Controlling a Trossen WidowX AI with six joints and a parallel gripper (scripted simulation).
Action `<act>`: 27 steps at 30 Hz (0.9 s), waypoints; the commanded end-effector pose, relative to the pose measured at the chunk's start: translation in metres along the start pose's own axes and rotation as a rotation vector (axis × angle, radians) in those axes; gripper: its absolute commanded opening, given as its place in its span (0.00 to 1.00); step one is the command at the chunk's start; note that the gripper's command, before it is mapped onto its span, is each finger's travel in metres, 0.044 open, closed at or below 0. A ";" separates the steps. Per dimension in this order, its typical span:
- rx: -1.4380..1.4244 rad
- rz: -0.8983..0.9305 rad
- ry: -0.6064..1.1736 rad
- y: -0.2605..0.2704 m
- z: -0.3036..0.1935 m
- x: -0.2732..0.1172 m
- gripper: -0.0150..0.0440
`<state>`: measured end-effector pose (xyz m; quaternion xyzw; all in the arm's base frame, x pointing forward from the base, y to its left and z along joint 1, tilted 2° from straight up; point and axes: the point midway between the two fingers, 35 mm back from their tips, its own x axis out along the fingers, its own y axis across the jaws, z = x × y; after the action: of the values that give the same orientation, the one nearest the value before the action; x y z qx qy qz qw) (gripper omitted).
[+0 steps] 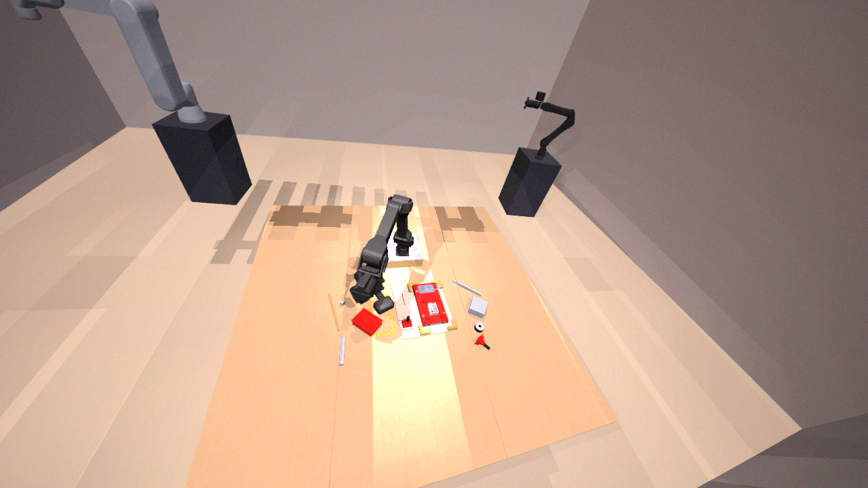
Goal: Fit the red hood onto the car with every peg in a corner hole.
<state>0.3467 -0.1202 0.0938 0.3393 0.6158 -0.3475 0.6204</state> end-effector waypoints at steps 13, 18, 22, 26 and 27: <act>-1.532 -0.004 -0.001 0.005 0.021 0.024 1.00; -1.825 -0.005 0.001 0.006 0.025 0.029 1.00; -1.958 -0.005 0.002 0.006 0.026 0.031 1.00; -1.958 -0.005 0.002 0.006 0.026 0.031 1.00; -1.958 -0.005 0.002 0.006 0.026 0.031 1.00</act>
<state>0.3596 -0.1339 0.0686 -0.1991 0.6835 0.1943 0.6749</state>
